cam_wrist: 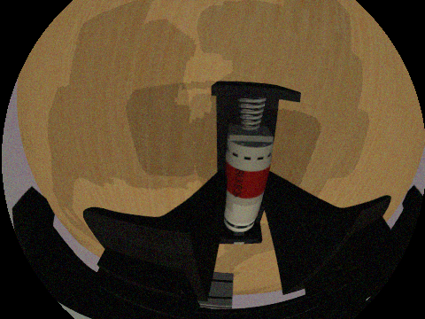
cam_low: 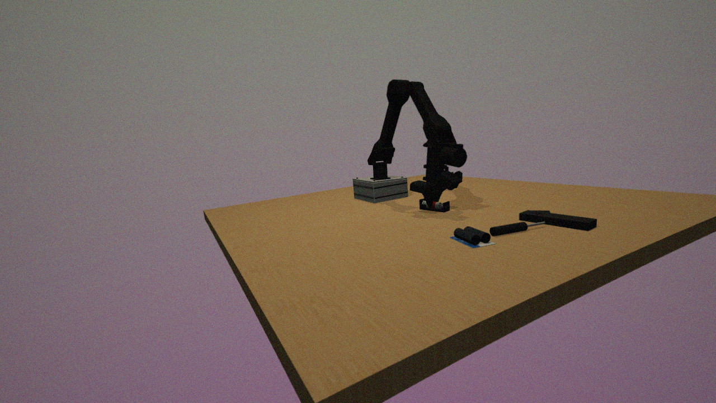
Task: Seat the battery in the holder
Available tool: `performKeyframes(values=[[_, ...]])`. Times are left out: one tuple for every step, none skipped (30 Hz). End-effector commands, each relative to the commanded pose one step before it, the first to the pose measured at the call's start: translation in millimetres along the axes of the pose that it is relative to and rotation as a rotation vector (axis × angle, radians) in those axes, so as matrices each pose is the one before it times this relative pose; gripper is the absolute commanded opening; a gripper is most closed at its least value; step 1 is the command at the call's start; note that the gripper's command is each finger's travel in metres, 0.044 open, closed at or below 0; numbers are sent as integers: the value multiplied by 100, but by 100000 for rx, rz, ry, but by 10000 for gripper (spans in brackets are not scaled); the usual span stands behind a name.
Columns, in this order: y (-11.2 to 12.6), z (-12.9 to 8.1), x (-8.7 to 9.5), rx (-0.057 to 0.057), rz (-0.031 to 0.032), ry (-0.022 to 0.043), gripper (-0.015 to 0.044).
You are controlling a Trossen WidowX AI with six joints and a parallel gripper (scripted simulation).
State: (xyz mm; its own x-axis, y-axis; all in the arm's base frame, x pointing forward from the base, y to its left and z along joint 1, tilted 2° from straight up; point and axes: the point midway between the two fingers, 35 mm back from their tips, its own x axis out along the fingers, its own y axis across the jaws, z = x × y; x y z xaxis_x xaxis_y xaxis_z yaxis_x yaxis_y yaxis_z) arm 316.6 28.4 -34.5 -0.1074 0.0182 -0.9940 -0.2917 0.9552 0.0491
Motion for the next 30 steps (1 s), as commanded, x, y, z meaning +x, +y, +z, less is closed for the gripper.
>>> performKeyframes(values=[[37, -118, 3, -467, -49, 92, 78], [0, 0, 0, 0, 0, 0, 78], [0, 0, 0, 0, 0, 0, 78], [0, 0, 0, 0, 0, 0, 104], [0, 0, 0, 0, 0, 0, 131], [0, 0, 0, 0, 0, 0, 157], [0, 0, 0, 0, 0, 0, 180], [0, 0, 0, 0, 0, 0, 180], [1, -3, -47, 13, 3, 1, 180], [2, -7, -99, 28, 7, 1, 180], [2, -10, -131, 37, 9, 2, 180], [3, -13, -171, 49, 11, 2, 180], [4, -19, -220, 63, 15, 3, 180], [4, -20, -215, 61, 14, 3, 180], [5, -22, -220, 62, 15, 3, 180], [5, -21, -193, 55, 13, 3, 180], [3, -14, -124, 35, 8, 2, 180], [1, -5, -42, 12, 3, 1, 180], [0, 0, 0, 0, 0, 0, 180], [0, 0, 0, 0, 0, 0, 180], [0, 0, 0, 0, 0, 0, 180], [0, 0, 0, 0, 0, 0, 180], [0, 0, 0, 0, 0, 0, 180], [0, 0, 0, 0, 0, 0, 180], [0, 0, 0, 0, 0, 0, 180], [0, 0, 0, 0, 0, 0, 180], [0, 0, 0, 0, 0, 0, 180], [0, 0, 0, 0, 0, 0, 180], [0, 0, 0, 0, 0, 0, 180], [34, -189, 162, 128, 180, 1005, 206]])
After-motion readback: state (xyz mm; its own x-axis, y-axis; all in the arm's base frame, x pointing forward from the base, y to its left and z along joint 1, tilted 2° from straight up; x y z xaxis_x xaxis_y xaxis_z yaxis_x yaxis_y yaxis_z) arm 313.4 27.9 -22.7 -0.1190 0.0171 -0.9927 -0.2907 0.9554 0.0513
